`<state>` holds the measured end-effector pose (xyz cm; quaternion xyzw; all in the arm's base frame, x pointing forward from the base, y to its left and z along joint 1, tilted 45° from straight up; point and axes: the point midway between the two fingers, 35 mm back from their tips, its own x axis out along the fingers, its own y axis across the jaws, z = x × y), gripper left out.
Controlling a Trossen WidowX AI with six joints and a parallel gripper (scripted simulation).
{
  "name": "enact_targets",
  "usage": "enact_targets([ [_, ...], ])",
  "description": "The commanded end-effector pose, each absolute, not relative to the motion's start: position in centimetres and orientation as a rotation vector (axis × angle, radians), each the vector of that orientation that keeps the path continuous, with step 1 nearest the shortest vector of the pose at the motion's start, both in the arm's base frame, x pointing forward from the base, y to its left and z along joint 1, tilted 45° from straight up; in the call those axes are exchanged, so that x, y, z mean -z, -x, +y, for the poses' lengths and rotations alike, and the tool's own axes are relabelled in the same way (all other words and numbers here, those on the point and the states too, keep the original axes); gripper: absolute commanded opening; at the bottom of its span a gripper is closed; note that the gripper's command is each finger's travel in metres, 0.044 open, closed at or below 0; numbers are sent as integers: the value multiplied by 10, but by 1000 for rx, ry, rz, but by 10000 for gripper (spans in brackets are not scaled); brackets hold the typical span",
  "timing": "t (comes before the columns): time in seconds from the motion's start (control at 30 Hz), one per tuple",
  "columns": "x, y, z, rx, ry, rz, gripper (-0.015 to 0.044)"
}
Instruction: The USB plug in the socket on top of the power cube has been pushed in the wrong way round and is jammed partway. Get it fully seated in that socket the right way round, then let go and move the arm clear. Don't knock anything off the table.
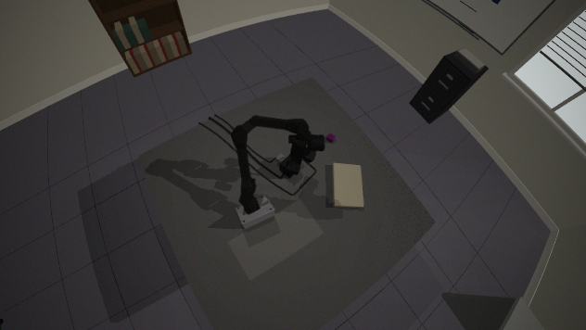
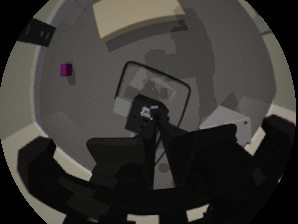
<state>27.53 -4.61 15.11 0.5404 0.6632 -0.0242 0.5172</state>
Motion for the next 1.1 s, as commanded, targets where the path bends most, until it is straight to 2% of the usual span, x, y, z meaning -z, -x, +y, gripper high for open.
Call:
enact_targets([
  [0.0,-151,-275,-46,152,-1385,1608,0],
  [0.47,-151,-275,-46,450,-1646,1634,0],
  [1.07,-151,-276,-45,447,-1646,1633,0],
])
